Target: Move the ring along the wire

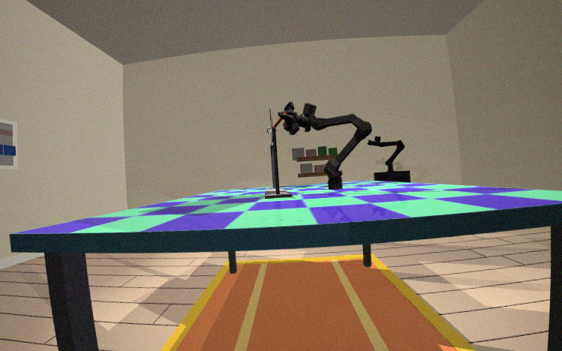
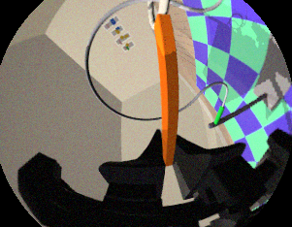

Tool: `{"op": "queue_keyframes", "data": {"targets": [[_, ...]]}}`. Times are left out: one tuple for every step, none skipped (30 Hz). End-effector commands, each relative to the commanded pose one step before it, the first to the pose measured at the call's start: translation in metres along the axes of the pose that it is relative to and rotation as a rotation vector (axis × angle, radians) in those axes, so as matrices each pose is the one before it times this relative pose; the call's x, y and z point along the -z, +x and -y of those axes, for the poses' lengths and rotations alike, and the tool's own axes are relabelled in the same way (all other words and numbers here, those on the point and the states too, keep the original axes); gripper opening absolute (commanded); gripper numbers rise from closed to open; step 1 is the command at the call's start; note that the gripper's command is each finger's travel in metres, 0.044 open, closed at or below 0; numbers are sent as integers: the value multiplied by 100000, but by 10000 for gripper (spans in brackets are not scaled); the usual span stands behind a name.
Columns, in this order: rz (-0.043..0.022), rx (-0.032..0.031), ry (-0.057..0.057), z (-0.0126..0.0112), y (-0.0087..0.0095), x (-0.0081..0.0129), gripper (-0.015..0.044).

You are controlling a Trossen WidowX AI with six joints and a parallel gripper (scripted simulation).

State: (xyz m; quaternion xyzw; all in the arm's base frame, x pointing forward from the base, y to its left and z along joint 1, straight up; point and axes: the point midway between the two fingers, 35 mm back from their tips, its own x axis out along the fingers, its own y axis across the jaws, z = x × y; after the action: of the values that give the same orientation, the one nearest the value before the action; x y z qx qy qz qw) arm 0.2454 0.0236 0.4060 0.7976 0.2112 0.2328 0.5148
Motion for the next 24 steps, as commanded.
{"op": "queue_keyframes", "data": {"targets": [[-14,2795,-4216,3,45,4,-150],[70,692,-1073,37,3,0,-150],[72,706,-1096,40,4,1,-150],[75,719,-1116,42,4,1,-150],[76,724,-1123,43,4,1,-150],[77,725,-1124,43,4,0,-150],[78,727,-1127,44,4,1,-150],[80,734,-1136,46,5,2,-150],[81,739,-1144,46,5,2,-150],[82,742,-1147,47,5,1,-150],[83,743,-1147,47,4,0,-150],[84,744,-1147,47,4,1,-150],[86,747,-1150,48,5,2,-150],[87,750,-1152,48,5,2,-150],[88,752,-1153,48,5,1,-150],[89,753,-1152,48,4,0,-150],[91,754,-1152,48,5,1,-150],[92,755,-1152,48,5,2,-150],[93,757,-1152,48,5,2,-150],[94,758,-1152,48,5,1,-150],[95,759,-1152,48,5,0,-150],[97,760,-1151,48,5,1,-150],[98,761,-1151,48,6,2,-150],[100,762,-1151,48,6,2,-150]]}}
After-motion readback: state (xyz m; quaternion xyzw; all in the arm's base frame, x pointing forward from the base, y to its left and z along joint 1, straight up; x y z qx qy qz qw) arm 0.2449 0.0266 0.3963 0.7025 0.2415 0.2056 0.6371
